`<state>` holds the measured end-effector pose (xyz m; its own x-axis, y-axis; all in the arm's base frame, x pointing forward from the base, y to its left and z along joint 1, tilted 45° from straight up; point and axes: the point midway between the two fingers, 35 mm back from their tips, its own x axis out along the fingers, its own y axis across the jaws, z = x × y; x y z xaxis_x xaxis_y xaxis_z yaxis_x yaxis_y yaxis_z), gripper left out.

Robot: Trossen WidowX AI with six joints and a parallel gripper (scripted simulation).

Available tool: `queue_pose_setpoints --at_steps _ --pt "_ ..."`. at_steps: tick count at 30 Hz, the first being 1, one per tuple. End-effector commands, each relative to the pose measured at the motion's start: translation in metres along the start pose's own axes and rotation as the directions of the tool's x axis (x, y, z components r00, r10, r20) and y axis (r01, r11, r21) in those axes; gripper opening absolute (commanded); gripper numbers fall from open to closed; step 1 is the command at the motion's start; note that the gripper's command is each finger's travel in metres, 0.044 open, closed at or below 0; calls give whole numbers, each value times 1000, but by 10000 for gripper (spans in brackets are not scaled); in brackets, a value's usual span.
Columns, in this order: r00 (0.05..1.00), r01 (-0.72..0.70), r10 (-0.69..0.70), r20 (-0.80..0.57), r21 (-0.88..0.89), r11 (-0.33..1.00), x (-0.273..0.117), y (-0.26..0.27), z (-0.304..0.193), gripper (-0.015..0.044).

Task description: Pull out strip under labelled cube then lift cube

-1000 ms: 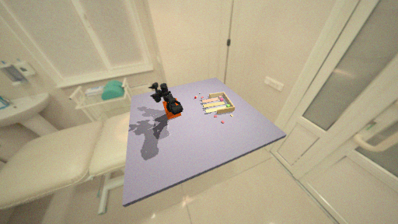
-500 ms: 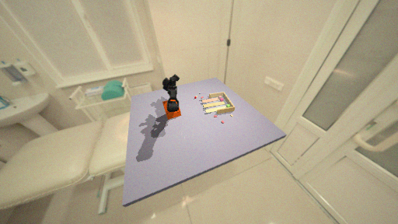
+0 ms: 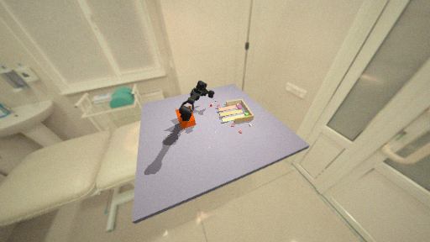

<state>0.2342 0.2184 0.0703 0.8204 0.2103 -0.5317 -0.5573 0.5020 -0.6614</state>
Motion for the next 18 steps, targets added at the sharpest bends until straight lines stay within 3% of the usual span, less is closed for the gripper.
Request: queue_pose_setpoints --at_steps 1,5,18 --pt "955 265 -237 -177 152 952 13 -56 -23 400" --pt "881 440 -373 -289 214 872 14 -91 -40 400" --pt "881 440 -373 -289 214 872 14 -91 -40 400"
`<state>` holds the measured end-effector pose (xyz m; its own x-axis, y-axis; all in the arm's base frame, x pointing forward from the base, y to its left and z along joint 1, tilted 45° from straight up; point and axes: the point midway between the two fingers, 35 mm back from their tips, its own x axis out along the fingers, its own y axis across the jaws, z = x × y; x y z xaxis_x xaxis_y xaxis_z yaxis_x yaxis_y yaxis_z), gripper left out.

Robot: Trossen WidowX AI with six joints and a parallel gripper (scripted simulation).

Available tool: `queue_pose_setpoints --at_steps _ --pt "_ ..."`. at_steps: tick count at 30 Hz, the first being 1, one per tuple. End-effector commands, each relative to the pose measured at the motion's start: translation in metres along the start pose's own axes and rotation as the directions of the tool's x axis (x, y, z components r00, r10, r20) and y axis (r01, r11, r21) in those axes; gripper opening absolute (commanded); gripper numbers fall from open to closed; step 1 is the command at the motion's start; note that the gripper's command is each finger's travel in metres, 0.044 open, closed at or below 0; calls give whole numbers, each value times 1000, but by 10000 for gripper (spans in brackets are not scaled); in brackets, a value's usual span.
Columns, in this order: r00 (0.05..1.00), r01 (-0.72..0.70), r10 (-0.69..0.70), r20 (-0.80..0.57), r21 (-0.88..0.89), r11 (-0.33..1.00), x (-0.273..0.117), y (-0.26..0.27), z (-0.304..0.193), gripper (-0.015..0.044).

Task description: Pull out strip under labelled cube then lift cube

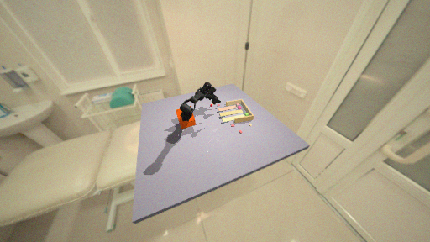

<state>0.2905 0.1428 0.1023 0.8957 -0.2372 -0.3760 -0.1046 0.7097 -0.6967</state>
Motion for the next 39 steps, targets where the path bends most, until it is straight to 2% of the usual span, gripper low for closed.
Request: queue_pose_setpoints --at_steps 1,5,8,13,20,26,33,39 --pt "1000 6 -6 -5 3 1000 1 0 -1 400" --pt "1000 6 -6 -5 3 1000 1 0 -1 400" --pt "999 -8 9 -46 5 1000 9 7 5 321" --pt "979 -43 47 -197 24 999 39 32 16 190" --pt "903 -47 71 -424 66 997 80 64 15 6" --pt "786 0 58 -615 95 996 110 86 -2 0" --pt "597 105 9 -802 90 990 135 99 -34 0" --pt "576 117 3 -817 87 989 139 102 -36 0"
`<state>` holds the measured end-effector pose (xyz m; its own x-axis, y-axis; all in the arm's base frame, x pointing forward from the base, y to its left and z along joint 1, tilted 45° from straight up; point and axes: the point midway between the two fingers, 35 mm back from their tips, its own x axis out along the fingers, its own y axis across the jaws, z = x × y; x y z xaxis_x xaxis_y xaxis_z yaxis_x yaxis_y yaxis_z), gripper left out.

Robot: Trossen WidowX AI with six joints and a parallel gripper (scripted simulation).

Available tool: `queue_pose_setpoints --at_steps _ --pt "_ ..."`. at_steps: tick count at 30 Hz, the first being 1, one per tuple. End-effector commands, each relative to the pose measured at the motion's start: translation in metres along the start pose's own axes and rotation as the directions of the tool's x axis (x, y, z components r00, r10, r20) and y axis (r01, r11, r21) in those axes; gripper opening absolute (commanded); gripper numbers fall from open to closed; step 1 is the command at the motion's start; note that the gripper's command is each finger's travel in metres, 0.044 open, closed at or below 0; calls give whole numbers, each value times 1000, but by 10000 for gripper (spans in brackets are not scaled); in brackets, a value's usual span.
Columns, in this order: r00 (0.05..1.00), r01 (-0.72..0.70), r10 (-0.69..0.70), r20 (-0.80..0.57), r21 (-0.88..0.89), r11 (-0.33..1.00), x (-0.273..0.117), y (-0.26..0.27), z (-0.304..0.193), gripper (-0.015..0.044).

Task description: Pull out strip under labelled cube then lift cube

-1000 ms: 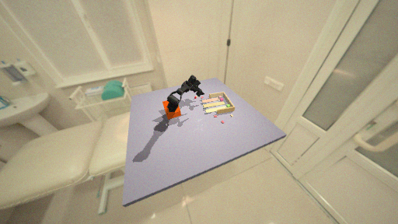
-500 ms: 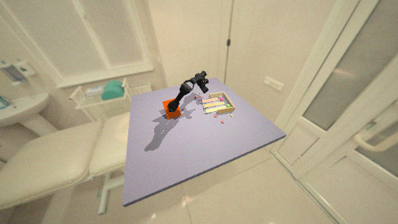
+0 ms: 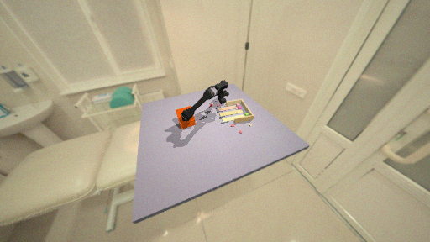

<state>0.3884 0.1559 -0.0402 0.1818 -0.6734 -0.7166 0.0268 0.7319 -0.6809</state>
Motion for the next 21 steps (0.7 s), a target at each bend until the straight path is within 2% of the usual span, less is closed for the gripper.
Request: queue_pose_setpoints --at_steps 1,21 --pt "1000 2 -2 -19 12 1000 1 4 1 0" --pt "1000 2 -1 -19 12 1000 32 4 1 0"
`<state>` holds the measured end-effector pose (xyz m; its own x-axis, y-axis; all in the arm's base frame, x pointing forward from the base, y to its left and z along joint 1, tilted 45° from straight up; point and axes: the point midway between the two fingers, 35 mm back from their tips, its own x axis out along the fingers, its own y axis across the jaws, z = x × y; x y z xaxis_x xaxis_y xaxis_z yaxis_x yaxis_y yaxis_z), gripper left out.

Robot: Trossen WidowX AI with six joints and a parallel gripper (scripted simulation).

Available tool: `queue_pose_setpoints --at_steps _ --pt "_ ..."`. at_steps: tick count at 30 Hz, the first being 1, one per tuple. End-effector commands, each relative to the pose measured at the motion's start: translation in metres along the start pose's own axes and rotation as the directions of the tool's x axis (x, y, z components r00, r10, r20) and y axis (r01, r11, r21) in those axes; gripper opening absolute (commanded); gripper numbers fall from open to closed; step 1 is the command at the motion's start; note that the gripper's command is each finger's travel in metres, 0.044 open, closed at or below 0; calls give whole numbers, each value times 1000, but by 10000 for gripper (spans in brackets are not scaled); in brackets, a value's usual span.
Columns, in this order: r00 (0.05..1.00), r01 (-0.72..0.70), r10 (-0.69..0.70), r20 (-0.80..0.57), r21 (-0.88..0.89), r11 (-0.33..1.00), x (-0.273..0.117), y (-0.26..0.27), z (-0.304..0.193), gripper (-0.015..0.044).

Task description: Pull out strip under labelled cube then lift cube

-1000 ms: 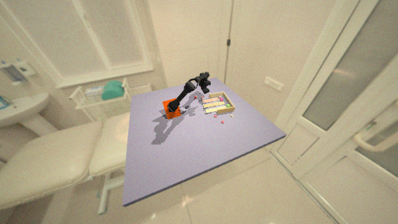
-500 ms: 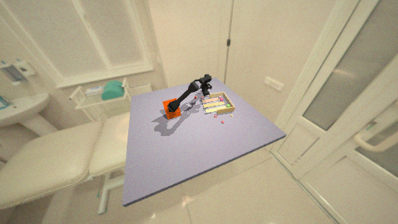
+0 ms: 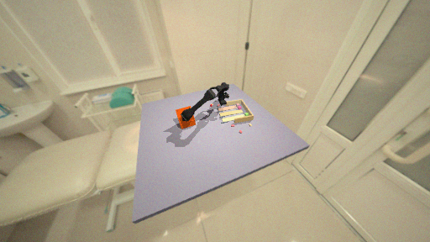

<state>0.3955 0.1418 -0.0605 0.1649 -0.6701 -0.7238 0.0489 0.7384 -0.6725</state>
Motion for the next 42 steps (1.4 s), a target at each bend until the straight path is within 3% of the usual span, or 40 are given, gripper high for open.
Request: queue_pose_setpoints --at_steps 1,23,42 --pt "1000 8 -8 -1 -12 1000 9 0 -2 0" --pt "1000 11 -11 -1 -12 1000 44 -2 -6 0" --pt "1000 11 -11 -1 -12 1000 46 -2 -6 0"
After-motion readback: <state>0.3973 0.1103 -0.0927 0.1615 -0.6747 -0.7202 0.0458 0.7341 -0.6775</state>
